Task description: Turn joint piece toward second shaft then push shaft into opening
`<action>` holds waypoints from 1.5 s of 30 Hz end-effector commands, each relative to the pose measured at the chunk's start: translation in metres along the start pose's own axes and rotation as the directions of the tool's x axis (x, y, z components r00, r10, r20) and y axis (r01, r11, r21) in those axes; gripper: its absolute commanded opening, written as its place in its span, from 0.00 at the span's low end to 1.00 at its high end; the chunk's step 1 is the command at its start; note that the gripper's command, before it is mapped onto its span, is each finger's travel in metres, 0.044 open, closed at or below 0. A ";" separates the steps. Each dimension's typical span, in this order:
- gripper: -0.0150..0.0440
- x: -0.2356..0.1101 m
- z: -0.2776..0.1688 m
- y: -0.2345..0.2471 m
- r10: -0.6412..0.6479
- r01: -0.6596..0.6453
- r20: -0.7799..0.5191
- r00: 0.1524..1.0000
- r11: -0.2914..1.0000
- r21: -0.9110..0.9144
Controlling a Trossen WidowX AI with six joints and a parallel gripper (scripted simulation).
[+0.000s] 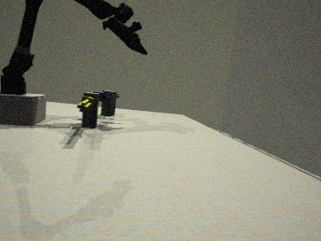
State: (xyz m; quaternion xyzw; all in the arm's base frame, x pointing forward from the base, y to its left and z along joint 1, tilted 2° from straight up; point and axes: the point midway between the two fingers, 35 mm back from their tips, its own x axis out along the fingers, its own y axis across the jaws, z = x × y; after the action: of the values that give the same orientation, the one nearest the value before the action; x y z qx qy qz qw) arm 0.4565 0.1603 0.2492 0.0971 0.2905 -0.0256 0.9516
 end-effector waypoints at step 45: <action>1.00 -0.088 -0.225 -0.061 -0.098 0.299 -0.815 0.571 0.949 0.095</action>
State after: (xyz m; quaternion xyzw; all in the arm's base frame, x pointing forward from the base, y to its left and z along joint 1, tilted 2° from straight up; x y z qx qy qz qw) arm 0.2549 0.1453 0.1050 0.1314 0.6980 -0.0890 0.6983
